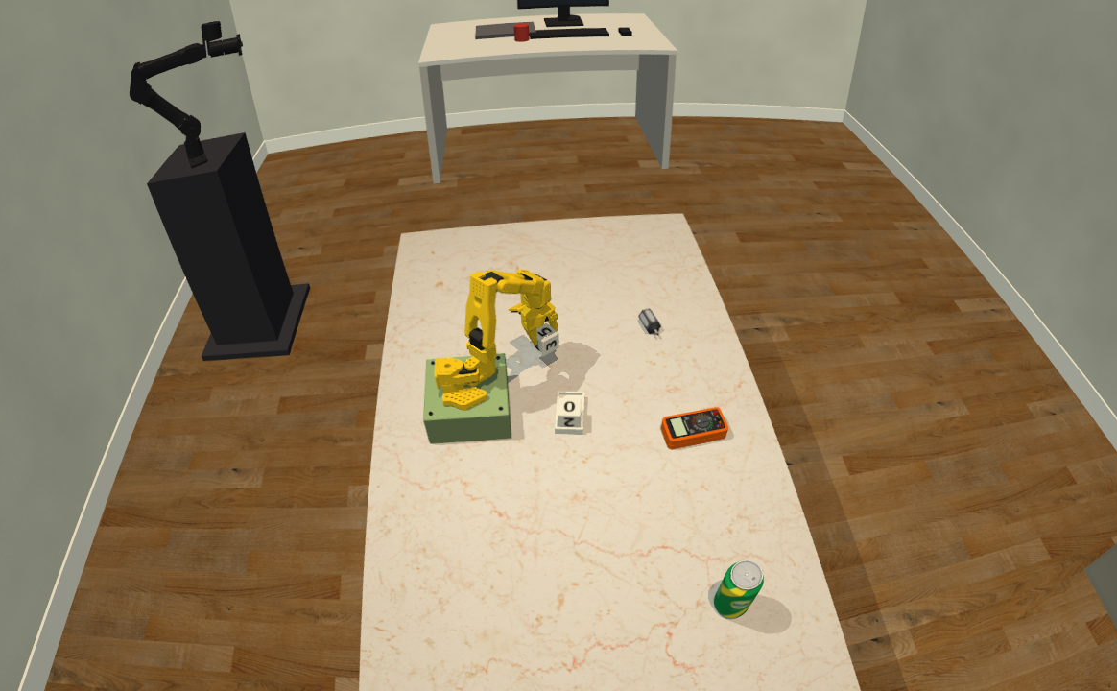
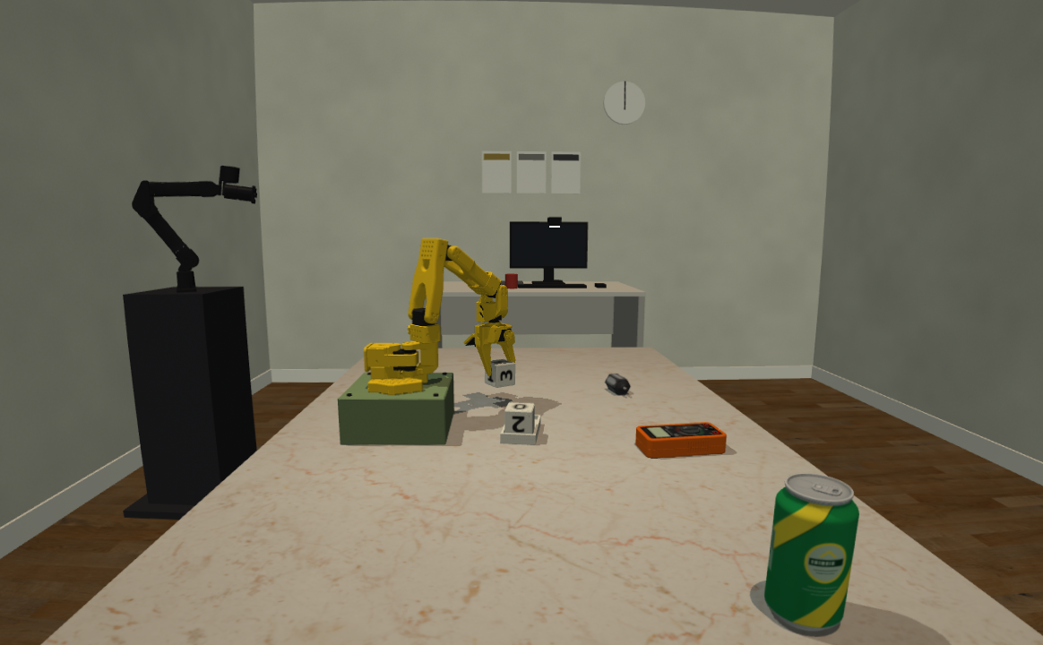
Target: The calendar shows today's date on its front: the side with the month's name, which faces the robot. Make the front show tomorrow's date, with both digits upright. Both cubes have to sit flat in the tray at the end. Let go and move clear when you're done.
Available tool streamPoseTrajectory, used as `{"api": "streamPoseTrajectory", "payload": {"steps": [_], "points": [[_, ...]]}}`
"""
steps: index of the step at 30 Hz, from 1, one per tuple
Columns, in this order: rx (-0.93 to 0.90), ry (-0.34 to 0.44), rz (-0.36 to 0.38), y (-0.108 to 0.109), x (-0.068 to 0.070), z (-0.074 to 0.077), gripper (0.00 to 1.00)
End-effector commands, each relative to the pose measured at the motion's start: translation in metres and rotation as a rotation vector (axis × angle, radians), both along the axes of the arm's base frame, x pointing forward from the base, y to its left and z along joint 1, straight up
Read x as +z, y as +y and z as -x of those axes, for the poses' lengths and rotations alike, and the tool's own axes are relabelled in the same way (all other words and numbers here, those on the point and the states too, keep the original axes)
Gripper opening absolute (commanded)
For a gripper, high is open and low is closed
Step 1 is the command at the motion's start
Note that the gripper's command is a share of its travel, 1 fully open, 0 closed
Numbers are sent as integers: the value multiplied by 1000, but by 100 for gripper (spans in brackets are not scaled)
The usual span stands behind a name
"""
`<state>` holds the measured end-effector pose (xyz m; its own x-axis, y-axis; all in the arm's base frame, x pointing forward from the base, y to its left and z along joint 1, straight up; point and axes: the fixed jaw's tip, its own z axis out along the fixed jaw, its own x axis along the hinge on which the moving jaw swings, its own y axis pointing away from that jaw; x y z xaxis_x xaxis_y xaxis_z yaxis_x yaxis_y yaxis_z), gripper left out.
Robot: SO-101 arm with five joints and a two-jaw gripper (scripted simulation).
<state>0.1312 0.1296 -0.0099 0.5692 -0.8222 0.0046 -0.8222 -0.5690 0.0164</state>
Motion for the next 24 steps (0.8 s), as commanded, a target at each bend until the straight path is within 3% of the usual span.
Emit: {"api": "streamPoseTrajectory", "payload": {"steps": [1, 8, 24], "points": [[91, -9, -13, 17, -1, 9, 0], [176, -9, -13, 29, -4, 21, 0], [189, -16, -21, 31, -3, 21, 0]]}}
